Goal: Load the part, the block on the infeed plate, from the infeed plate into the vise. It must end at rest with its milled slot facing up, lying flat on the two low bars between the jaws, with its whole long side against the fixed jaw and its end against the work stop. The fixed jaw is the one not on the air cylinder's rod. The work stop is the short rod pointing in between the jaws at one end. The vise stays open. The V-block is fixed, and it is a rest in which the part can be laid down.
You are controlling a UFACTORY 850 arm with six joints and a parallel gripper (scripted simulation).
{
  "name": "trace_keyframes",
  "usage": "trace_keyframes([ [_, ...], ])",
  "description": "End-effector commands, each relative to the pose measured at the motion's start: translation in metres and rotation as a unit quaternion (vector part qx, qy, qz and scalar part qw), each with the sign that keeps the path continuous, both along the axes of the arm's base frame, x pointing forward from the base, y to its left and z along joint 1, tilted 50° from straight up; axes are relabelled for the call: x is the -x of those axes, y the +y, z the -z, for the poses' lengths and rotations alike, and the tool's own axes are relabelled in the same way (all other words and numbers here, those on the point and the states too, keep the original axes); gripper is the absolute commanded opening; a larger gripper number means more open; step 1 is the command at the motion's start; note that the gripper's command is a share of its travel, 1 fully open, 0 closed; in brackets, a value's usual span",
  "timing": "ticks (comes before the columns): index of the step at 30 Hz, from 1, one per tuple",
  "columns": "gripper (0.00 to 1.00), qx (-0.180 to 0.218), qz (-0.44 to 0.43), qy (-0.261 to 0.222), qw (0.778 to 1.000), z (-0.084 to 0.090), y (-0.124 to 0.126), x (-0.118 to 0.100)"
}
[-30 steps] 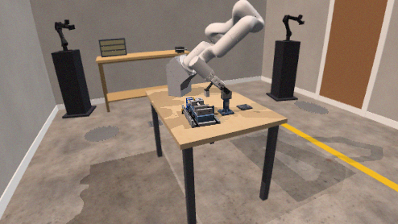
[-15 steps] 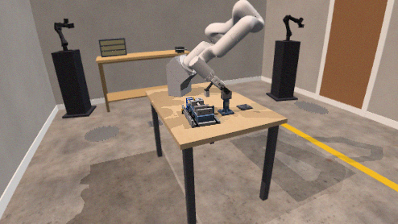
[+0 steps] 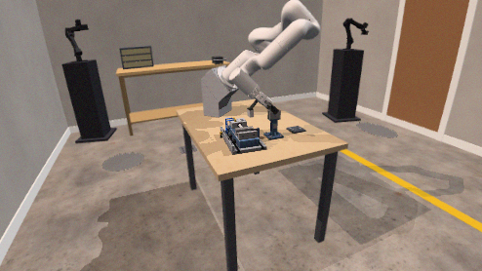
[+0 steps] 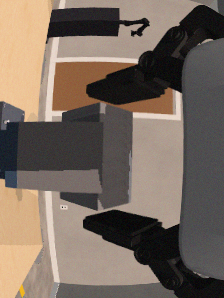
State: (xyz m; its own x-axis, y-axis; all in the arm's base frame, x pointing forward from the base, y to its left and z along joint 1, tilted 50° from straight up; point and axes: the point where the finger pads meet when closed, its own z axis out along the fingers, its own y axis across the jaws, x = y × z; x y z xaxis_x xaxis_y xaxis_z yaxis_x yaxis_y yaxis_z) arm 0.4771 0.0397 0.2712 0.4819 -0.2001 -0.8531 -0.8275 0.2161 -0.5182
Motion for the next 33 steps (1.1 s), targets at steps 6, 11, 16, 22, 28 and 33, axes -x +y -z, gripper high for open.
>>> trace_keyframes([
  [6, 0.89, 0.0, 0.0, 0.0, 1.0, -0.0003, -0.0003, -0.0001],
  [11, 0.89, 0.0, 0.0, 0.0, 1.0, -0.0003, -0.0003, -0.0001],
  [16, 0.89, 0.0, 0.0, 0.0, 1.0, -0.0003, -0.0003, -0.0001],
  [22, 0.89, 0.0, 0.0, 0.0, 1.0, 0.0004, 0.0002, -0.0005],
  [28, 0.89, 0.0, 0.0, 0.0, 1.0, 0.0015, 0.0011, -0.0012],
  [33, 0.89, 0.002, 0.002, 0.0, 1.0, 0.0025, 0.002, -0.0018],
])
